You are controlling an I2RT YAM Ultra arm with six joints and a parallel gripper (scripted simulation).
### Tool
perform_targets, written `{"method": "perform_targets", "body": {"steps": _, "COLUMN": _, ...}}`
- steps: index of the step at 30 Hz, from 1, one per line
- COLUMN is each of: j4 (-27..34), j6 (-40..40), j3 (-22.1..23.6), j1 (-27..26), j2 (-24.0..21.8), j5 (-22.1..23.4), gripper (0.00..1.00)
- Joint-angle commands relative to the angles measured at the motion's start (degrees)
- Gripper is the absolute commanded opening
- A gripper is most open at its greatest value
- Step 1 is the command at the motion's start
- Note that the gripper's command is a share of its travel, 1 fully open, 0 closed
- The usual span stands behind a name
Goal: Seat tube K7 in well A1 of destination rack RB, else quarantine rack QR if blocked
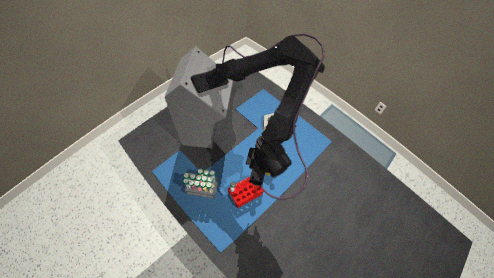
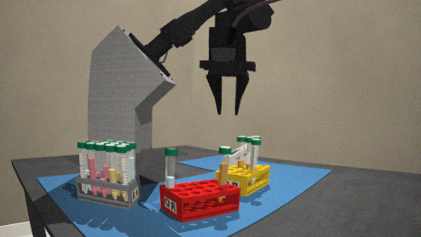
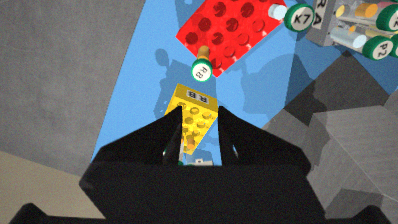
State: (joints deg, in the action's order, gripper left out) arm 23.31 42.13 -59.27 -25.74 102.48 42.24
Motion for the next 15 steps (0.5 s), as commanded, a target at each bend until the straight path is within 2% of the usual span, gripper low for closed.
{"method": "perform_targets", "body": {"steps": 1, "j4": -1.22, "j6": 0.74, "j3": 0.62, "j1": -1.26, "j2": -1.36, "j5": -0.88, "gripper": 0.30}}
{"method": "perform_targets", "body": {"steps": 3, "j4": -2.05, "j6": 1.18, "j3": 1.38, "j1": -0.43, "j2": 0.94, "j5": -1.05, "gripper": 0.30}}
{"method": "perform_targets", "body": {"steps": 11, "j4": -6.07, "j6": 3.13, "j3": 1.94, "j1": 1.30, "j2": 3.13, "j5": -1.73, "gripper": 0.30}}
{"method": "perform_targets", "body": {"steps": 15, "j4": -7.37, "j6": 3.93, "j3": -0.49, "j1": 2.52, "j2": 3.99, "j5": -1.95, "gripper": 0.30}}
